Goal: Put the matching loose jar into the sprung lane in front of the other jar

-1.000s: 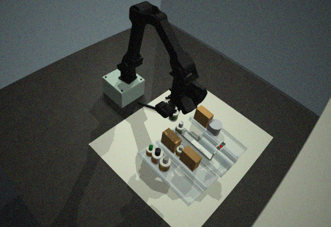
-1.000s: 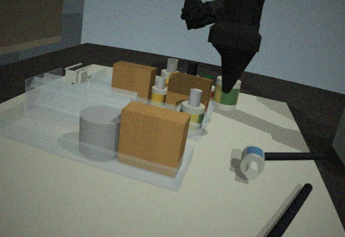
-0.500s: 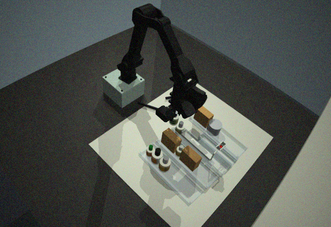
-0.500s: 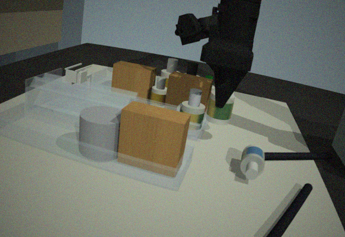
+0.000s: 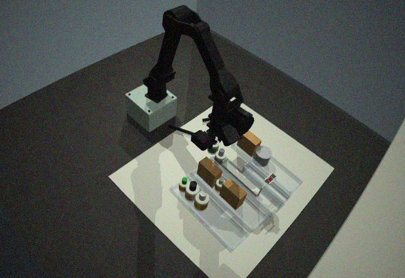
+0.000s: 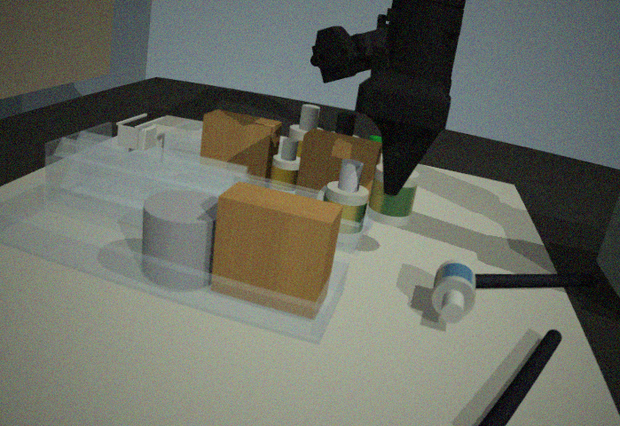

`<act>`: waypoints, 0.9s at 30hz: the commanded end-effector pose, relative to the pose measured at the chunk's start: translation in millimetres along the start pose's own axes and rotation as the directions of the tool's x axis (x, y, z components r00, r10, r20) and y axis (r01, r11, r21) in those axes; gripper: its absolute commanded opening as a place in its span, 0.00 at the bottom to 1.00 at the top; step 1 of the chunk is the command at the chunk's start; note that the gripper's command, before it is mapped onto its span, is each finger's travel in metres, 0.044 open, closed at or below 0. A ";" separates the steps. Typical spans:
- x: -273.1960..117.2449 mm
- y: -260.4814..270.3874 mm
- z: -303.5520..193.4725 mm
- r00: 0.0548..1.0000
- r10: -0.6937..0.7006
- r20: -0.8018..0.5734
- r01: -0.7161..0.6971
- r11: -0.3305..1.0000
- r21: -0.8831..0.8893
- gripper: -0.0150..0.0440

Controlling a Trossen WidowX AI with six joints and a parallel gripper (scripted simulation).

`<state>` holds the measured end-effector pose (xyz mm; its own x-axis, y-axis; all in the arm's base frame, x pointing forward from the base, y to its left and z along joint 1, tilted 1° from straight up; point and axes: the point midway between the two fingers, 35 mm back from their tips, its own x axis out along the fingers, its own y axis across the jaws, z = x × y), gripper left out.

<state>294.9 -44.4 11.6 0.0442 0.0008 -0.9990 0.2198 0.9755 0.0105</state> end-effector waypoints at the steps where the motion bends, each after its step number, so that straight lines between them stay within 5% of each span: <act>1: -0.3 -0.8 2.9 1.000 -0.005 0.001 0.005 1.000 0.003 0.25; 27: -0.2 -0.9 12.9 1.000 -0.005 0.002 0.005 1.000 0.003 0.25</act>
<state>298.9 -45.8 10.0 0.0225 0.0041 -0.9997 0.2223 0.9749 0.0090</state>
